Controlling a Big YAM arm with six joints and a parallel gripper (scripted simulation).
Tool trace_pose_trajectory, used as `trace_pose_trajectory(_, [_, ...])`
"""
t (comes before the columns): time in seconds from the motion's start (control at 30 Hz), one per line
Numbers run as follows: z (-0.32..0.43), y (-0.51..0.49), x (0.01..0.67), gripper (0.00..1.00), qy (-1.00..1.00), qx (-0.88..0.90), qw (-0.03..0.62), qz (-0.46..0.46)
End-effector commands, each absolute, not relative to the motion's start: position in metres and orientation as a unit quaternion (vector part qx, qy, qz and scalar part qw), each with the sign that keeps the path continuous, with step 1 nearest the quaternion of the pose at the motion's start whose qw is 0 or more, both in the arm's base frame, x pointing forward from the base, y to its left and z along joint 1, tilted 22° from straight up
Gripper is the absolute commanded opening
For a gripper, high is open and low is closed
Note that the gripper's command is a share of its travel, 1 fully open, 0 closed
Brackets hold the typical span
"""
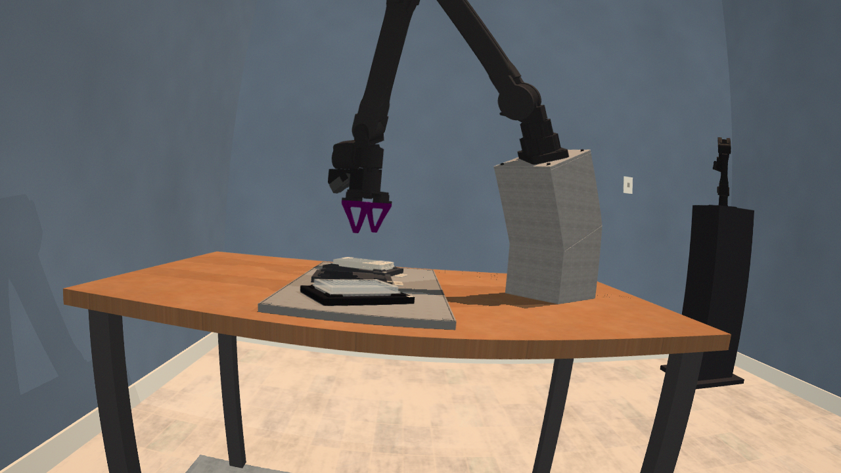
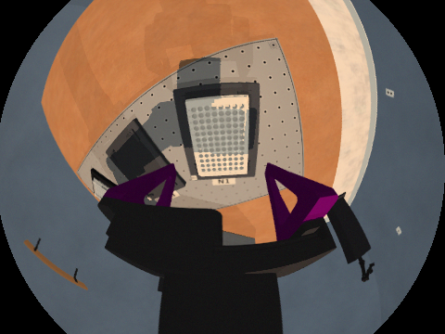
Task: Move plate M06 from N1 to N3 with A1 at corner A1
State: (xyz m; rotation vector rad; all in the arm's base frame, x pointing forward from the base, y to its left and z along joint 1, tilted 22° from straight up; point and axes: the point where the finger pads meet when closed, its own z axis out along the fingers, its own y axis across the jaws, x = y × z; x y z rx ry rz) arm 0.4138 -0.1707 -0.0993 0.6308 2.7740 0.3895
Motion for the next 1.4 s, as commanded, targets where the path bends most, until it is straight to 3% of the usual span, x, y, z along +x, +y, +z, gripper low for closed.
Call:
trace_pose_trajectory(0.0, [-0.092, -0.173, 0.421, 1.0, 0.965, 0.176, 0.145, 0.126])
trace_pose_trajectory(1.37, [-0.138, -0.164, 0.441, 1.0, 0.964, 0.182, 0.15, 0.126])
